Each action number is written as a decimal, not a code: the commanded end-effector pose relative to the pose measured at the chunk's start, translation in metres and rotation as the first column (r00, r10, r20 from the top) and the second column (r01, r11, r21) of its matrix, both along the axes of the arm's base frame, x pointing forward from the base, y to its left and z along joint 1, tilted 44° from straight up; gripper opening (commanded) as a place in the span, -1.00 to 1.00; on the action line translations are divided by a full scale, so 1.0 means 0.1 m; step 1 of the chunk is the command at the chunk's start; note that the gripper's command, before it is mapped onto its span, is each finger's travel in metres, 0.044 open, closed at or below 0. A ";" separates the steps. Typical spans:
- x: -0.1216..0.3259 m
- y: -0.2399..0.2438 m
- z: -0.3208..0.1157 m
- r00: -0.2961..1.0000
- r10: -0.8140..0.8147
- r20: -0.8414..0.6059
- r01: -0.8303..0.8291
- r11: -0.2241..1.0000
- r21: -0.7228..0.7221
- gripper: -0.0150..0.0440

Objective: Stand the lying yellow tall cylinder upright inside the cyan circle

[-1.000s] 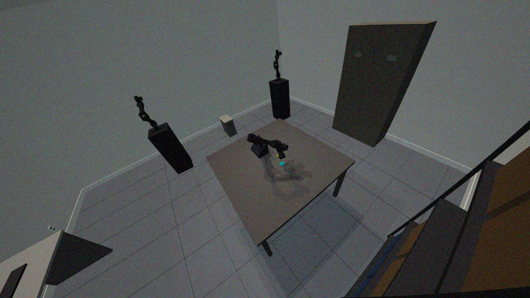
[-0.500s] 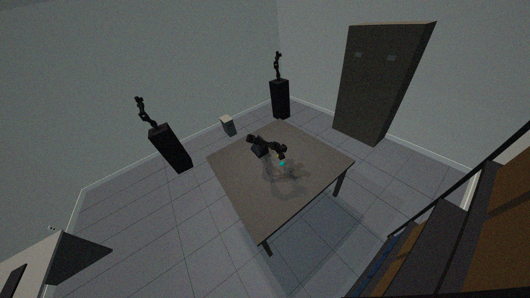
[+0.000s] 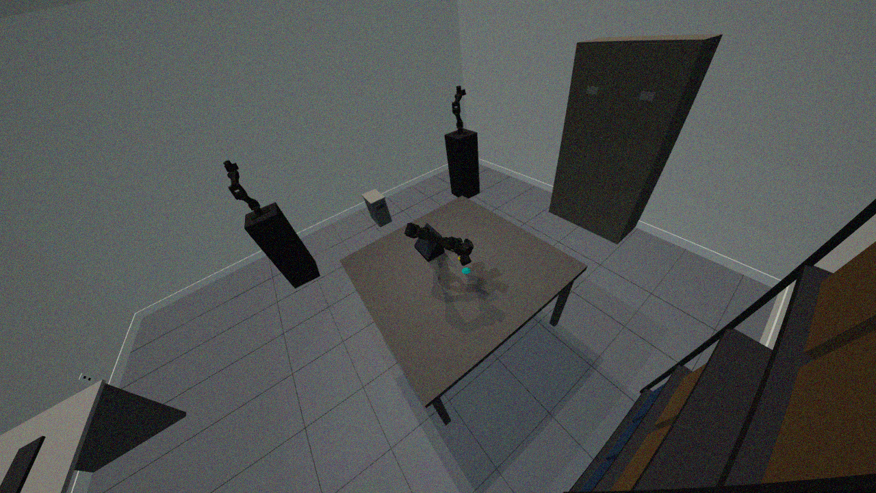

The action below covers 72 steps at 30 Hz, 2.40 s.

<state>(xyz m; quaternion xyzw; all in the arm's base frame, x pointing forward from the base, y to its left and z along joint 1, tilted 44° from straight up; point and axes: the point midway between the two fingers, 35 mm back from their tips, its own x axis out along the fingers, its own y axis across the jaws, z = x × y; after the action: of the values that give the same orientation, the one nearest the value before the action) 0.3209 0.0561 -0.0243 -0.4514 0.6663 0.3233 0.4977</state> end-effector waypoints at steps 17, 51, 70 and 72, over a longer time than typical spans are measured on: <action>-0.02 -0.02 -0.04 1.000 0.002 0.010 -0.004 0.988 0.152 -0.14; -0.01 -0.03 -0.03 0.996 0.015 0.085 -0.047 0.921 0.386 -0.14; 0.01 -0.04 0.01 0.988 0.023 0.153 -0.097 0.863 0.496 -0.14; 0.01 -0.05 0.02 0.987 0.024 0.162 -0.104 0.856 0.506 -0.14</action>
<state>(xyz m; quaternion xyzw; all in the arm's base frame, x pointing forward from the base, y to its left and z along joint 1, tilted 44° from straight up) 0.3223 0.0518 -0.0229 -0.3501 0.5114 0.4645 0.6326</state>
